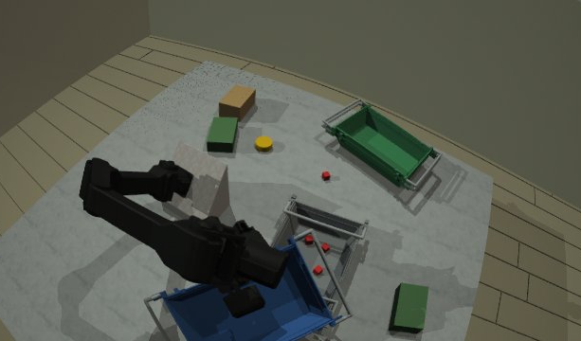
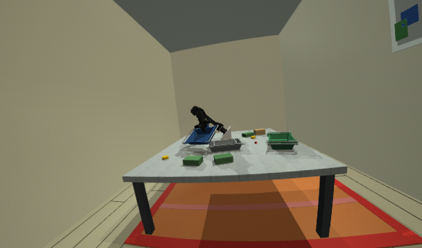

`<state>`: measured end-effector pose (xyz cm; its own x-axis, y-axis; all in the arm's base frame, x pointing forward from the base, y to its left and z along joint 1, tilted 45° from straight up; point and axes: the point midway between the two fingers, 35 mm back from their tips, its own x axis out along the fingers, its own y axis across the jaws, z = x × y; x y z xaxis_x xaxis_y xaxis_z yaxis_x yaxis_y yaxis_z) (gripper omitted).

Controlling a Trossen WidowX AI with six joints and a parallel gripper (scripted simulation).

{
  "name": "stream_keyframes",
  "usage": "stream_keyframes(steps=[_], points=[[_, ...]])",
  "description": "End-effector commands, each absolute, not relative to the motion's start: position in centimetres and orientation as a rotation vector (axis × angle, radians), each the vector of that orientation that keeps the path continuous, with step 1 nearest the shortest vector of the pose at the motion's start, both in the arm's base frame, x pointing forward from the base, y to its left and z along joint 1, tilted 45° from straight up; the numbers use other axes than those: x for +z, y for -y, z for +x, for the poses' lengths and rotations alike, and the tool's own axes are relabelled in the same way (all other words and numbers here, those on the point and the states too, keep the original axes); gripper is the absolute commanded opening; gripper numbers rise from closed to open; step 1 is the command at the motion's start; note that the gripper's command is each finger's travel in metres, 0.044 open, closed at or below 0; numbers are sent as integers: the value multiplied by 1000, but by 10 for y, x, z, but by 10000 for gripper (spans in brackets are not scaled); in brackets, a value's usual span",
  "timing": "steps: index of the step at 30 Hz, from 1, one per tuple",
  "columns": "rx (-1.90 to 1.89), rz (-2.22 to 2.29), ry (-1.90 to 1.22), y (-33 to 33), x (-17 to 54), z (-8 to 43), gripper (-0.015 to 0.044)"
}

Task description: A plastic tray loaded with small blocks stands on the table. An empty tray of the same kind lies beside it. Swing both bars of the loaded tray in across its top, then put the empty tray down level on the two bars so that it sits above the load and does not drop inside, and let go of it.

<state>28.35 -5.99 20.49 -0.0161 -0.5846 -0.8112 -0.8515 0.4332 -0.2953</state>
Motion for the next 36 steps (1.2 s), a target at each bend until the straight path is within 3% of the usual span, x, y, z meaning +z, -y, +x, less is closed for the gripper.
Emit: stream_keyframes(steps=[1,36], points=[[369,-1308,-1690,42,201,294,0],[625,-1731,-1715,-97,110,319,0]])
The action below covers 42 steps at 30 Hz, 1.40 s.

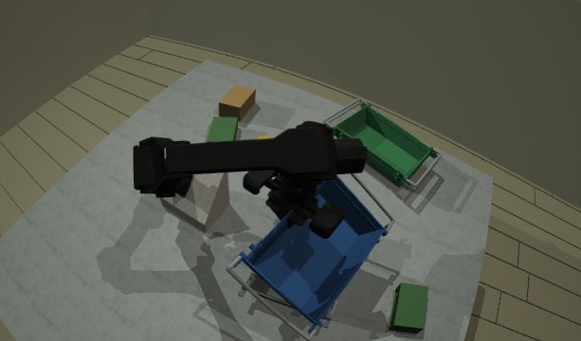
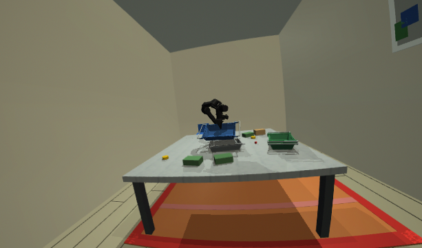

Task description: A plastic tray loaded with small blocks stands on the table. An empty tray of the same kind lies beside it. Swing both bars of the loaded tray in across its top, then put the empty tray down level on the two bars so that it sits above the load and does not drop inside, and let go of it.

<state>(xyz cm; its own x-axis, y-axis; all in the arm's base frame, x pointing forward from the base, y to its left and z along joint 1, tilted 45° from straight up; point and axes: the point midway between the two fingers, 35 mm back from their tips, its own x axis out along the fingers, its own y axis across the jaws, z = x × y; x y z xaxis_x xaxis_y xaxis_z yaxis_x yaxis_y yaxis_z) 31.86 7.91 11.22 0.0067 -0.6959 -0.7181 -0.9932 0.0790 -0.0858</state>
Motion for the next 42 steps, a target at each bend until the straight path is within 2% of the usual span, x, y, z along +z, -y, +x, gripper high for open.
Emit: stream_keyframes(steps=[1,32,42], points=[[628,-1738,-1715,-99,108,319,0],[628,-1740,-1715,-99,108,319,0],[831,-1852,-1708,-110,98,318,0]])
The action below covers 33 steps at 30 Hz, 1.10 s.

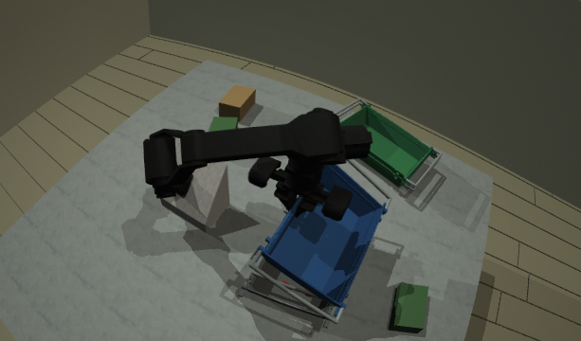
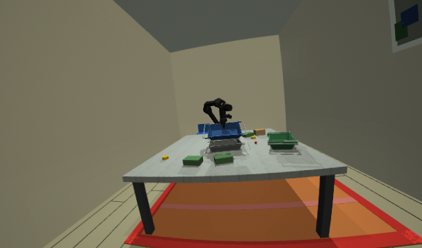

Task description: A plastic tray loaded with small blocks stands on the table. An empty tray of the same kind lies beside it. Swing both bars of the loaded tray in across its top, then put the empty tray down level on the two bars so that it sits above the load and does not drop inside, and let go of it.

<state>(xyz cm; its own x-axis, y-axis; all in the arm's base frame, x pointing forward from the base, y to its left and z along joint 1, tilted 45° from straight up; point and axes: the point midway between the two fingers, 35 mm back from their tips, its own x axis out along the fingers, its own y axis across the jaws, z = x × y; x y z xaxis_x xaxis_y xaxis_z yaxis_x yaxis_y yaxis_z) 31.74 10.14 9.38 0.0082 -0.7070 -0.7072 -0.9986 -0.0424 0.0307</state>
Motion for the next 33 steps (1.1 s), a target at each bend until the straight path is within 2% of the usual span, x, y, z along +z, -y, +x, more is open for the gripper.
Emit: stream_keyframes(steps=[1,33], points=[[840,-1858,-1705,-107,100,319,0],[843,-1860,-1705,-83,88,320,0]])
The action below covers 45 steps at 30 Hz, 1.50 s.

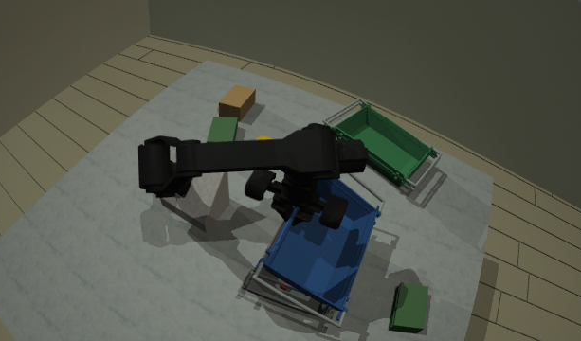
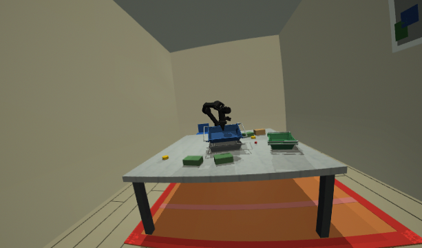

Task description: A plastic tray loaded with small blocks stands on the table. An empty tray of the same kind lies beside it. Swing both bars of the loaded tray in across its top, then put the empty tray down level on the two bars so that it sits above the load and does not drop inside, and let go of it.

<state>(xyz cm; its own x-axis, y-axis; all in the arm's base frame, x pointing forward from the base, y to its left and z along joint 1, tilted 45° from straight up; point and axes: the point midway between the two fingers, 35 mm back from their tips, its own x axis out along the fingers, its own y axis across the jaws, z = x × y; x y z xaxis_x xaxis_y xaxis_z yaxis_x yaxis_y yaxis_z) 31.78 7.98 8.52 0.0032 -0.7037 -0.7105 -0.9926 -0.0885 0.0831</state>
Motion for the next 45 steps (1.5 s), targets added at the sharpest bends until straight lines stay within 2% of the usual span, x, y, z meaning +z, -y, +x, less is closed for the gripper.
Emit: stream_keyframes(steps=[1,45], points=[[843,-1860,-1705,-82,87,320,0],[841,-1859,-1713,-52,60,301,0]])
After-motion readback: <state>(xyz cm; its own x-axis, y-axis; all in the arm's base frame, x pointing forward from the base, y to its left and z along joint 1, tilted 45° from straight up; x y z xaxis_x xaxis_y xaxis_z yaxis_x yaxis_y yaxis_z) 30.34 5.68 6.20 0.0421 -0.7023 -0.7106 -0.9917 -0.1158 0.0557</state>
